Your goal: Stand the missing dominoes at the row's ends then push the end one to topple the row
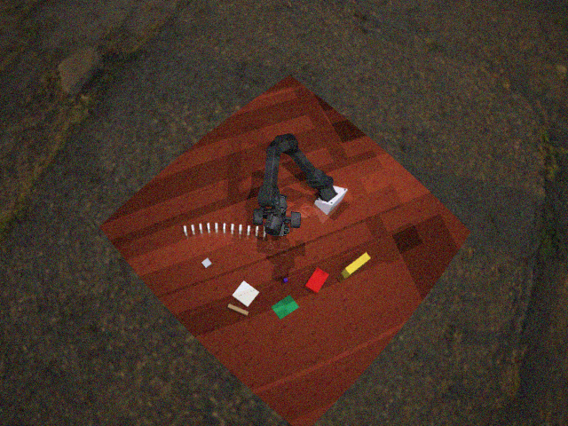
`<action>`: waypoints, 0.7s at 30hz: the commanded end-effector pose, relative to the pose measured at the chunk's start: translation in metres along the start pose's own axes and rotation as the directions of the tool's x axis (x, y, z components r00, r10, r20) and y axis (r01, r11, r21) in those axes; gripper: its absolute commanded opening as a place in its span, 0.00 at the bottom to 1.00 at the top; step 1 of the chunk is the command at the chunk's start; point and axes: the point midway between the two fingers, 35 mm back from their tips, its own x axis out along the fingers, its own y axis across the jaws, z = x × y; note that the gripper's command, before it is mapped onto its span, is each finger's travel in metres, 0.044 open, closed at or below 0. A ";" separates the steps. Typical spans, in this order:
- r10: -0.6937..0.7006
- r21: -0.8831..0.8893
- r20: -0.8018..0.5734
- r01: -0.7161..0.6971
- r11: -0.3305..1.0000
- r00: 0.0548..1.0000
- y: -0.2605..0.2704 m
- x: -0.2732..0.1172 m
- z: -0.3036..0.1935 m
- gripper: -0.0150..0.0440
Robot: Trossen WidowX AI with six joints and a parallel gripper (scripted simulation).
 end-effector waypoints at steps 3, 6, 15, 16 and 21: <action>-0.006 0.000 0.004 0.006 1.000 1.000 -0.001 -0.001 0.000 0.25; -0.006 0.000 0.004 0.006 1.000 1.000 -0.001 -0.001 0.000 0.25; -0.006 0.000 0.004 0.006 1.000 1.000 -0.001 -0.001 0.000 0.25; -0.006 0.000 0.004 0.006 1.000 1.000 -0.001 -0.001 0.000 0.25; -0.006 0.000 0.004 0.006 1.000 1.000 -0.001 0.002 0.000 0.25</action>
